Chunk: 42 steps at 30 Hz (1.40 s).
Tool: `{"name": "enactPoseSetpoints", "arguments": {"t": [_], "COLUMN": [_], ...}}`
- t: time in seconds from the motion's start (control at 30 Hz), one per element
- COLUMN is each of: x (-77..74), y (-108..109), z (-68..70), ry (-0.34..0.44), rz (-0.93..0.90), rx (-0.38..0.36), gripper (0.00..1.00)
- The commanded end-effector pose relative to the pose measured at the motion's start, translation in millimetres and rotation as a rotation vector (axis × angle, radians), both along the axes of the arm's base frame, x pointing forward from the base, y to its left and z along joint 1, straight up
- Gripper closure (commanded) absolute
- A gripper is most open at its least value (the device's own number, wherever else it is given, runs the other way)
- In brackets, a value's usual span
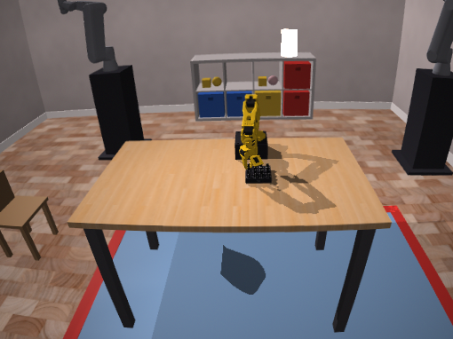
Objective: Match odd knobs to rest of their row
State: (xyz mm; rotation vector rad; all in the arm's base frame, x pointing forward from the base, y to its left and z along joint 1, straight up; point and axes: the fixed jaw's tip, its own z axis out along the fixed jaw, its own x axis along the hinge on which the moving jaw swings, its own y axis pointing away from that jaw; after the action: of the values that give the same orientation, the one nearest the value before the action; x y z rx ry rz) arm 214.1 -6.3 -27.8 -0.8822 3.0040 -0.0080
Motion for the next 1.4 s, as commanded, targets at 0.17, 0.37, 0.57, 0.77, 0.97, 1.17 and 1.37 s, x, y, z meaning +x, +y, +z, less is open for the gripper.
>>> {"name": "enactPoseSetpoints", "arguments": {"t": [0.17, 0.37, 0.57, 0.77, 0.97, 1.17, 1.37], "x": [-3.1, -2.9, -2.8, -2.7, -2.6, -2.8, -2.9], "y": [-1, -1, -1, -1, -1, -1, -1], "z": [-1.6, -1.2, -2.0, -6.0, -12.7, -20.4, -23.4], "ry": [0.016, 0.016, 0.016, 0.016, 0.016, 0.016, 0.016], "rz": [0.003, 0.003, 0.003, 0.003, 0.003, 0.003, 0.003], "rx": [0.002, 0.002, 0.002, 0.002, 0.002, 0.002, 0.002], "gripper": [0.9, 0.9, 0.9, 0.9, 0.9, 0.9, 0.9]}}
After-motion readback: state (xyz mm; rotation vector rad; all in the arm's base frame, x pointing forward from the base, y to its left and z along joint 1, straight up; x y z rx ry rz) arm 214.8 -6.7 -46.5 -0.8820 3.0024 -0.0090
